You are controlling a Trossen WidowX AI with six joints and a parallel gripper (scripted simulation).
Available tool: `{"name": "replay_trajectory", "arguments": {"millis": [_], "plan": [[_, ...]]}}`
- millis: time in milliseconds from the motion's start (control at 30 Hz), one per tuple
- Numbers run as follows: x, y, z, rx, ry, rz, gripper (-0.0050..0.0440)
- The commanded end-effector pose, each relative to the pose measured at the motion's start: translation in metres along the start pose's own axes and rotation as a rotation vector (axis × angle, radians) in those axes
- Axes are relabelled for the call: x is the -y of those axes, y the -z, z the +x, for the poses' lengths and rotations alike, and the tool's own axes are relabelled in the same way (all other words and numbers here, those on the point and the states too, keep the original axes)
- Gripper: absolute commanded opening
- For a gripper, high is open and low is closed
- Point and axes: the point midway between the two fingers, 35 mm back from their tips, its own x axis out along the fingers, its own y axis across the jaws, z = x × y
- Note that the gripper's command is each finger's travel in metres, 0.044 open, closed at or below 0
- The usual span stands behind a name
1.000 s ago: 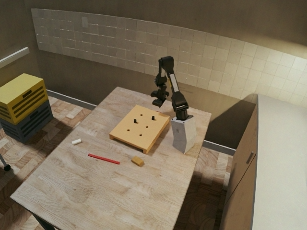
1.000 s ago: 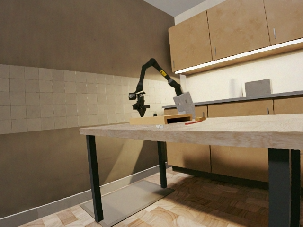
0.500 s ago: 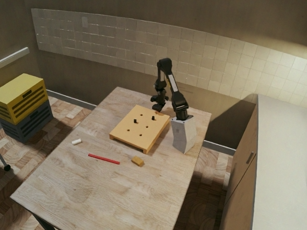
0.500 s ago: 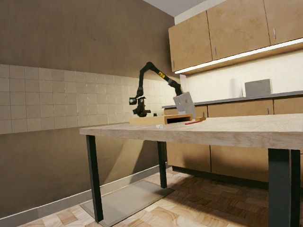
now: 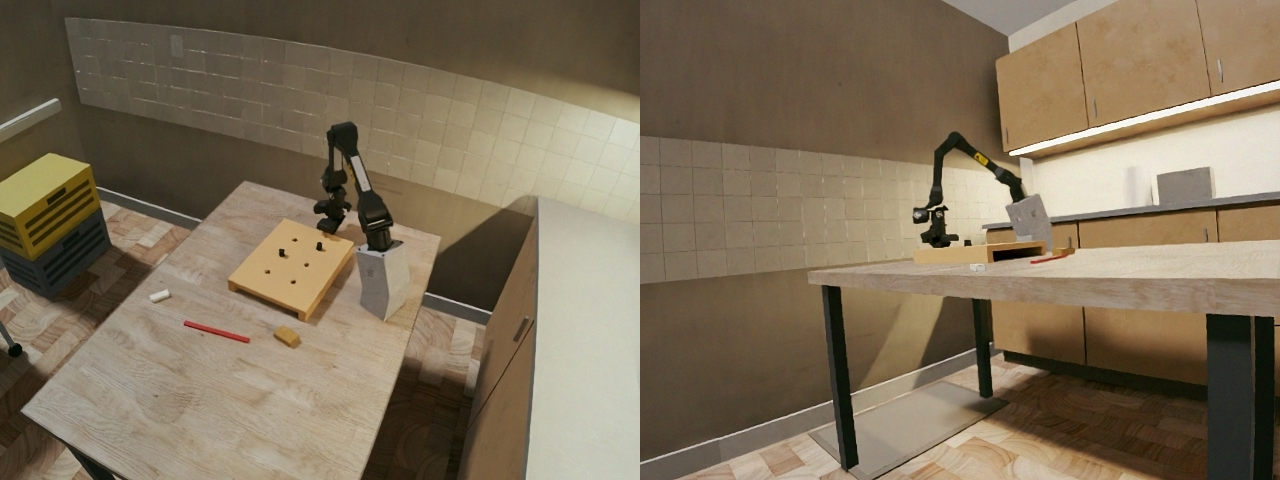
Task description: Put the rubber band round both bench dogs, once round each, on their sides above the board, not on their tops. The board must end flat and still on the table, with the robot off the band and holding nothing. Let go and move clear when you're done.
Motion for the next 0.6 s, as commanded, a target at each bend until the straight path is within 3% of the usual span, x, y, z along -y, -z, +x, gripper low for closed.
{"name": "replay_trajectory", "arguments": {"millis": [0,567], "plan": [[0.0049,-0.007,-0.0061,0.019,0.019,-0.004,0.008],[0.0044,-0.007,0.0019,0.014,0.016,-0.005,0.008]]}}
